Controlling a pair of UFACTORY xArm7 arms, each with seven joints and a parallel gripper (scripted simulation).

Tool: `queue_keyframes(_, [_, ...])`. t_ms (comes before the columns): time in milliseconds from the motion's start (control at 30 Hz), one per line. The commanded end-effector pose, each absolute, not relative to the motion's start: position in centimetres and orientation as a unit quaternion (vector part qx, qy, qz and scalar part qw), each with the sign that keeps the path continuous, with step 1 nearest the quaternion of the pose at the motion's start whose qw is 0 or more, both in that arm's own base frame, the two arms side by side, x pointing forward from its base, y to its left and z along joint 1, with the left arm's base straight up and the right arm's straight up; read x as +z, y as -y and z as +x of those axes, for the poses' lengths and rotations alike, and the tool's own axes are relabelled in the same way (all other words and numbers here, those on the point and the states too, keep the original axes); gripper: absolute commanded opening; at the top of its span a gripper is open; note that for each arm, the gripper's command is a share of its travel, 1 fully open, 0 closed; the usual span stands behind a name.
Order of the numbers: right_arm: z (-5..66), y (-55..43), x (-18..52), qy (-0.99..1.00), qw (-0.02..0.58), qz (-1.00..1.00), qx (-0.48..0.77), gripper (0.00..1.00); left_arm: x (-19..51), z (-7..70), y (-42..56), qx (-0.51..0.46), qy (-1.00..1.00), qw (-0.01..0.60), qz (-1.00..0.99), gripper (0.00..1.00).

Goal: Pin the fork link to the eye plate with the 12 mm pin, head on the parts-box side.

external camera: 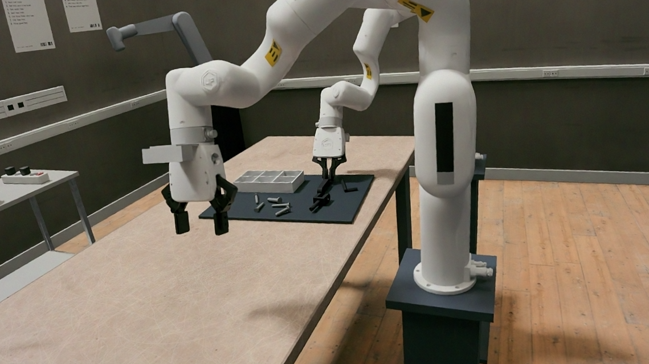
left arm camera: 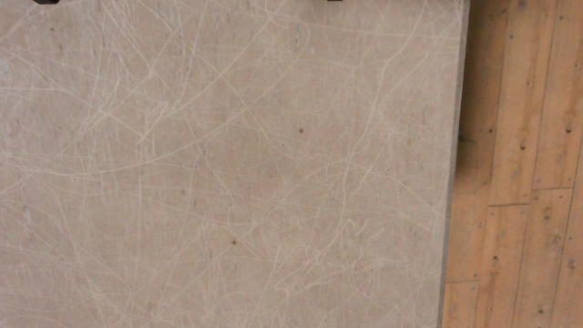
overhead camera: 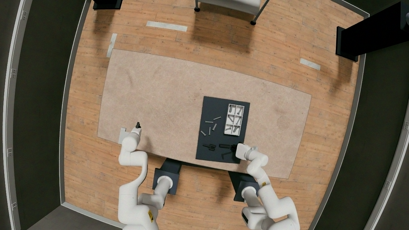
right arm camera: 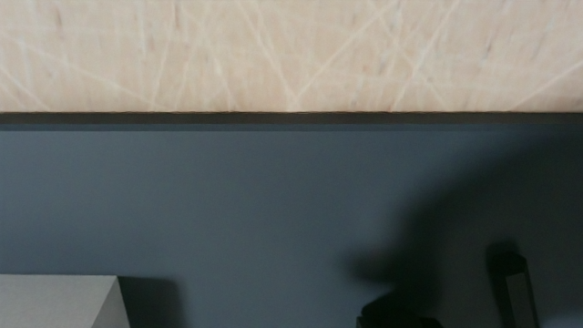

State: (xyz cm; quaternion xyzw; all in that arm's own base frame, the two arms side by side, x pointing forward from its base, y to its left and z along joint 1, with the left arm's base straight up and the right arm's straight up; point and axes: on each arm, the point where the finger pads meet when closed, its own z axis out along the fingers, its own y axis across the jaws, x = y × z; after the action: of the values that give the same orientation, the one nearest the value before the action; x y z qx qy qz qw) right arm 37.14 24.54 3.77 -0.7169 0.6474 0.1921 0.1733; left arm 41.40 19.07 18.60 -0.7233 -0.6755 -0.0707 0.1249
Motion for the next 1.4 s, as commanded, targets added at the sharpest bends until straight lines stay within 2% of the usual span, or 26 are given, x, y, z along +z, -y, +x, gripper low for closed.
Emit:
queue_keyframes(0, [37.2, -24.6, 3.9, -0.647, 0.175, -0.717, 0.191, 0.00, 18.2, 42.4, -17.4, -0.075, 0.674, 0.122, -0.724, 1.00])
queue_keyframes(1367, [37.2, -24.6, 3.9, -0.647, 0.175, -0.717, 0.191, 0.00, 13.8, 46.4, -3.7, -0.083, 0.668, 0.093, -0.733, 1.00])
